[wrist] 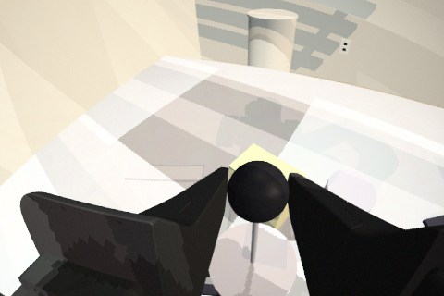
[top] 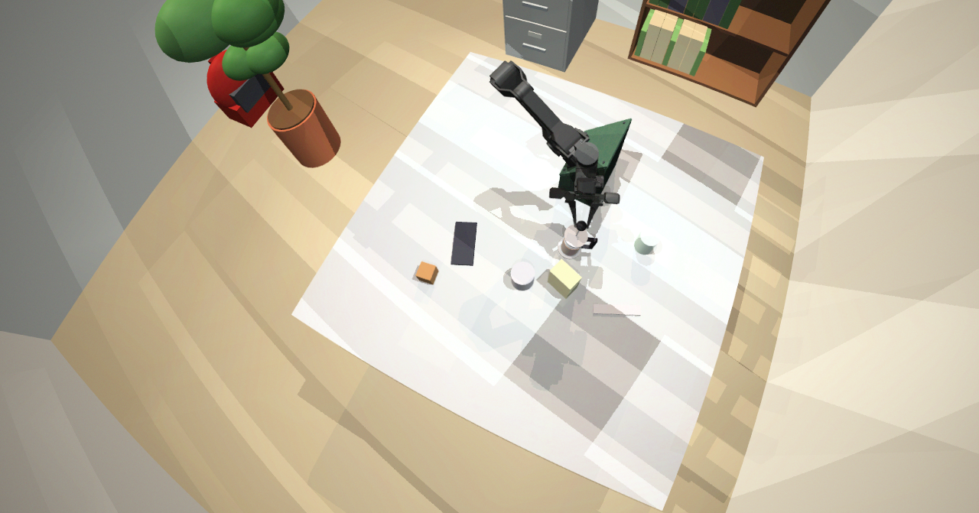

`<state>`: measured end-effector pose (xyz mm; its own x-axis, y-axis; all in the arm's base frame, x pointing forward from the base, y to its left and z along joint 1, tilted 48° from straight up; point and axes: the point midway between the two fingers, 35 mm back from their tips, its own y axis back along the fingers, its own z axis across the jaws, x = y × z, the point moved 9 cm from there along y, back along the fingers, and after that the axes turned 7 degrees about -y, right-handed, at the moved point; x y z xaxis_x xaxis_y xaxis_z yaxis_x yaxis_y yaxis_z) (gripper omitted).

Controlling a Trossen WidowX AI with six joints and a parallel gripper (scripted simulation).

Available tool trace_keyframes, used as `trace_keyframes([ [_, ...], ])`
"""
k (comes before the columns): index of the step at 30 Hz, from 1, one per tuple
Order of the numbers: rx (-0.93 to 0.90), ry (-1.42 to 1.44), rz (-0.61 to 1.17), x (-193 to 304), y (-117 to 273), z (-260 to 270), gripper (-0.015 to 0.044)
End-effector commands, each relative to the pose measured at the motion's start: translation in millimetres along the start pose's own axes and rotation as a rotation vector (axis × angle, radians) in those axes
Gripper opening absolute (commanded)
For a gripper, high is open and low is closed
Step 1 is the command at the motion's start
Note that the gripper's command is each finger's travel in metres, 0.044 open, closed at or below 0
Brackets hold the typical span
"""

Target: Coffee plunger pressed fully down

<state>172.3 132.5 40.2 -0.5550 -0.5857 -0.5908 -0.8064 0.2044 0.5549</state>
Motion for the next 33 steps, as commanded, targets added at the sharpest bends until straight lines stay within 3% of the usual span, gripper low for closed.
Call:
trace_keyframes([
  [1,0.005,0.049,0.065,25,-7,-4,0.0116],
  [33,0.011,0.053,0.057,44,-43,-6,0.0116],
])
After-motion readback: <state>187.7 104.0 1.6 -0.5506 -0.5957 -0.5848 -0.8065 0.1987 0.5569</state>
